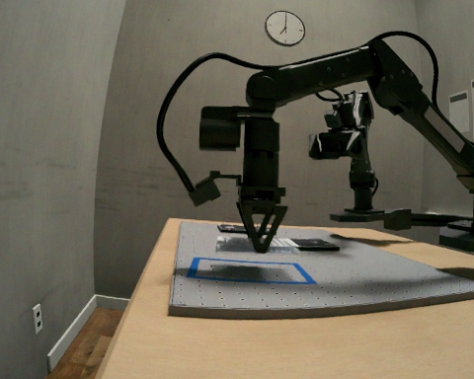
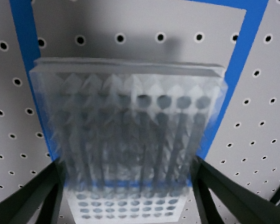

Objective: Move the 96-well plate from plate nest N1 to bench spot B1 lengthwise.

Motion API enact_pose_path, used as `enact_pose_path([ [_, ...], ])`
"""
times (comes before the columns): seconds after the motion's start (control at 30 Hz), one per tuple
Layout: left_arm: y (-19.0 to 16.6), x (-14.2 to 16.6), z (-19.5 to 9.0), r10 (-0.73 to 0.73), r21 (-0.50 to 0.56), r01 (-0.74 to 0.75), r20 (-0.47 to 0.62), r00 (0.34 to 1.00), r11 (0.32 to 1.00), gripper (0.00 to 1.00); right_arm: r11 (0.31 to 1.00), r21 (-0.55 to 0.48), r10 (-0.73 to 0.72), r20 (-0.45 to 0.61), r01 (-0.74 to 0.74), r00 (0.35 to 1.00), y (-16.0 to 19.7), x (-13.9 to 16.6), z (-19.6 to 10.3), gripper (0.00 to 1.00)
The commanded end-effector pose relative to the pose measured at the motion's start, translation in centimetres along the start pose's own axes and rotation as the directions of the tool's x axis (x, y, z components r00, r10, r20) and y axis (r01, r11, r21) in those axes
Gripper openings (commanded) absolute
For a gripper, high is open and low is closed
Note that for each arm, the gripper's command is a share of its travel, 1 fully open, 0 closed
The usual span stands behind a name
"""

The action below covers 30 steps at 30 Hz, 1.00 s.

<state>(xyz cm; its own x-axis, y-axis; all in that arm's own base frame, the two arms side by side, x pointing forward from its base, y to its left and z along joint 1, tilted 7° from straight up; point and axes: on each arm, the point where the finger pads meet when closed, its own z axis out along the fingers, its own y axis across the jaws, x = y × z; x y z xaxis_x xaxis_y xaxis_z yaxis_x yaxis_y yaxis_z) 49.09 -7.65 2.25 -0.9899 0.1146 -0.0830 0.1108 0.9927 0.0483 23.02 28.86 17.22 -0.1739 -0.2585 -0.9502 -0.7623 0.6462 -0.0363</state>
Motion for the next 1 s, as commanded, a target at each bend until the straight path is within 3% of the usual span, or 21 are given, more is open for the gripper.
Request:
enact_pose_path([
  [0.0,-0.3,-0.5,-2.3,0.023,0.004,-0.023,0.040,0.999,1.000,0.82,1.000,0.002,0.001,0.001,-0.001,1.000,0.2,0.3,0.1,1.00],
  [0.43,-1.1,-1.6,-3.6,0.029,0.006,-0.029,0.062,0.998,1.000,0.82,1.000,0.000,0.001,0.021,-0.001,1.000,0.1,-0.5,0.0,1.00],
  [0.57,-1.4,-3.2,-3.0,0.040,0.018,-0.042,0.131,0.991,0.999,0.82,1.000,0.000,0.001,0.021,-0.001,1.000,0.1,-0.5,0.0,1.00],
  [0.83,-1.6,-1.7,0.7,0.051,0.015,-0.052,0.073,0.996,0.999,0.82,1.000,0.000,0.001,0.021,-0.001,1.000,0.1,-0.5,0.0,1.00],
  [0.97,-1.5,-1.8,0.2,0.050,0.015,-0.051,0.078,0.996,0.999,0.82,1.000,0.000,0.001,0.021,-0.001,1.000,0.1,-0.5,0.0,1.00],
])
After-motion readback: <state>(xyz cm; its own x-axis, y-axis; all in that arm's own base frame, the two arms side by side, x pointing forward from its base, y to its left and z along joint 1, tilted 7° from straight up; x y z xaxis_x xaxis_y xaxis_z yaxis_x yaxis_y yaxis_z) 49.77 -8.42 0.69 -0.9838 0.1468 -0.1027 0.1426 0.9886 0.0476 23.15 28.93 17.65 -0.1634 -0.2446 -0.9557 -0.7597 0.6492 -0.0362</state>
